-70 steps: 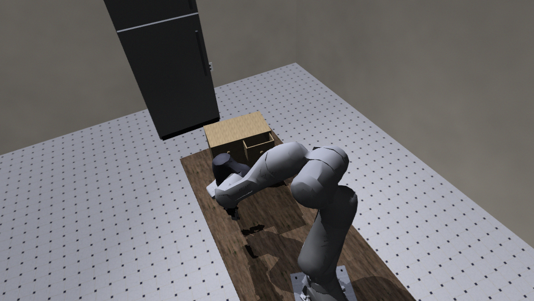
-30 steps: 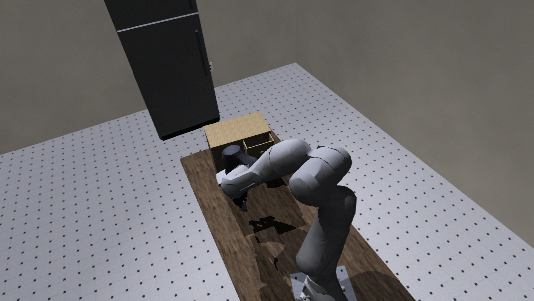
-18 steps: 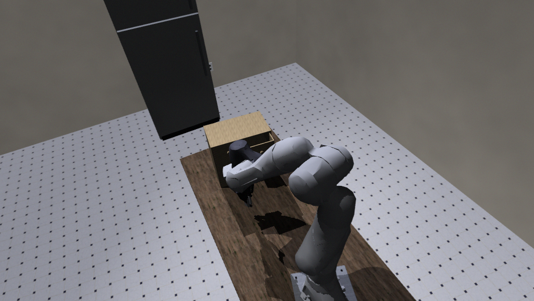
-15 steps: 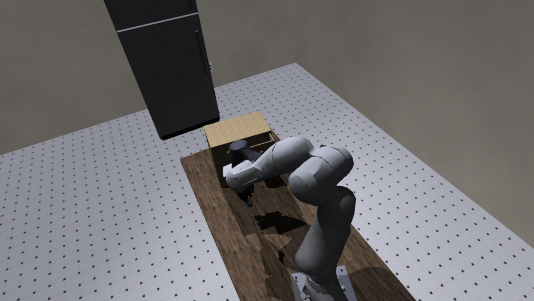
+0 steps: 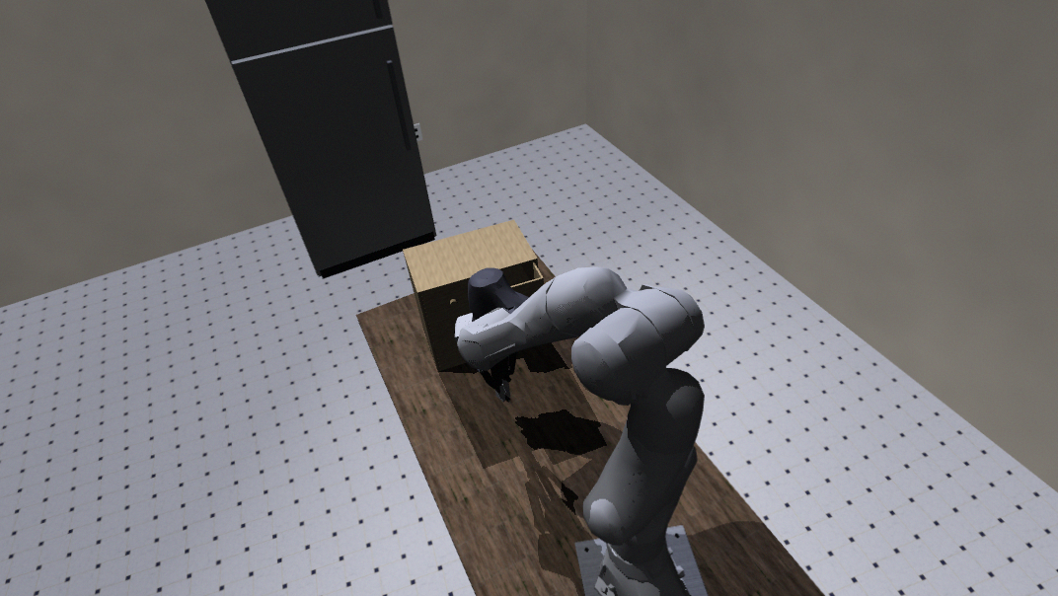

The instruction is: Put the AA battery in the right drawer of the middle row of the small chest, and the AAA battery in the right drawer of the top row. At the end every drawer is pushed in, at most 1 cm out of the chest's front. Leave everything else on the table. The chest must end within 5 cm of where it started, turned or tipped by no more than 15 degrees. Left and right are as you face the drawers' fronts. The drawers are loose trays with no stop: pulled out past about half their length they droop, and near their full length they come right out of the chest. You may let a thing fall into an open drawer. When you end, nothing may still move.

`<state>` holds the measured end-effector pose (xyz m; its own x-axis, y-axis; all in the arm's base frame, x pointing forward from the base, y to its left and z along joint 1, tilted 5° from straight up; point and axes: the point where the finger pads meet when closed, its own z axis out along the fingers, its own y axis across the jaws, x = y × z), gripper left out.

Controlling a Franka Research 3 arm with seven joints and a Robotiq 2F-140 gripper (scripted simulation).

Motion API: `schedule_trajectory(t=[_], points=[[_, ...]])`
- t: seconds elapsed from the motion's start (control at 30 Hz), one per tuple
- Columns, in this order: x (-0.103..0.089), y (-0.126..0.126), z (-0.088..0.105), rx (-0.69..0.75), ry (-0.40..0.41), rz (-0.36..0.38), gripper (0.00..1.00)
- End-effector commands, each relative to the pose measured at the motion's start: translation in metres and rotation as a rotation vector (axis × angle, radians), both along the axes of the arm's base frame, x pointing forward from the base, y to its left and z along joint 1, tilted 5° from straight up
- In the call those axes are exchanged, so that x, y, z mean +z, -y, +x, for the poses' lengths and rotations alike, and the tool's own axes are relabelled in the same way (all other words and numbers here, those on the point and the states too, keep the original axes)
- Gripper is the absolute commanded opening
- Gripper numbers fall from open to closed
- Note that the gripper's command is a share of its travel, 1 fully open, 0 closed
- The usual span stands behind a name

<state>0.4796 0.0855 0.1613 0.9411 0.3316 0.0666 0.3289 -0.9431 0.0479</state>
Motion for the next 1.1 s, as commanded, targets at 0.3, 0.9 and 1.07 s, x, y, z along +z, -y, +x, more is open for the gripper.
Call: schedule_trajectory(t=[0.3, 0.9, 1.07], points=[[-0.001, 0.000, 0.000, -0.048, -0.003, 0.004, 0.03], [0.001, 0.034, 0.008, -0.197, 0.001, 0.015, 0.03], [0.001, 0.034, 0.008, -0.197, 0.001, 0.015, 0.03]])
